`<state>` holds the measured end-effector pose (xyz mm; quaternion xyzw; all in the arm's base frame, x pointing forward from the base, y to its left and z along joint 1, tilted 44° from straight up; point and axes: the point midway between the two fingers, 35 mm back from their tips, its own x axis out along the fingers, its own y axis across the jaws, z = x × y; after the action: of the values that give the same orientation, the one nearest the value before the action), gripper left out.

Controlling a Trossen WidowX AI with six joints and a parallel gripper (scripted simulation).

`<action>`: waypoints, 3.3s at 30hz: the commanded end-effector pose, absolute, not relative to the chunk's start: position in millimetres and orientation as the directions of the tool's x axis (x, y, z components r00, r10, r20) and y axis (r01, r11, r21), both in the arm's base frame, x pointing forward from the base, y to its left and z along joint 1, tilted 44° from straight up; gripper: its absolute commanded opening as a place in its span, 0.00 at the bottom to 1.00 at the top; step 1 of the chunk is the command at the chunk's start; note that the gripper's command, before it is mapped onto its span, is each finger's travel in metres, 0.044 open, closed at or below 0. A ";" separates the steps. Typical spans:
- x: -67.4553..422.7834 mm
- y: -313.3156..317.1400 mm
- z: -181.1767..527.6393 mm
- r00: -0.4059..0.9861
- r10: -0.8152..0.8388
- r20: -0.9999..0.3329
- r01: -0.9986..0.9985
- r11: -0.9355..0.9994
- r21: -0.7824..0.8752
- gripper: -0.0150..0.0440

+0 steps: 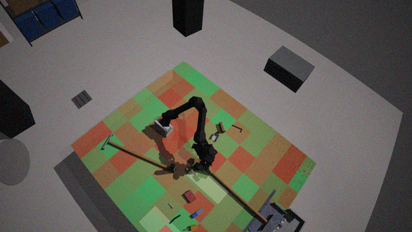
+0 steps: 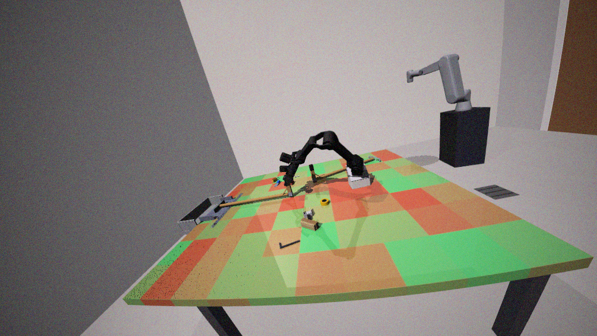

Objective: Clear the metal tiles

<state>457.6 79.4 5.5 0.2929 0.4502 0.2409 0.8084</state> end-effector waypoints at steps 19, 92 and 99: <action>426.5 68.5 11.2 0.491 0.650 -0.580 -0.133 0.714 0.688 0.25; 333.8 59.5 7.6 0.490 0.648 -0.583 -0.122 0.713 0.690 0.25; 333.8 59.5 7.6 0.490 0.648 -0.583 -0.122 0.713 0.690 0.25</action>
<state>333.7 59.7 7.5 0.2950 0.4460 0.2376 0.8109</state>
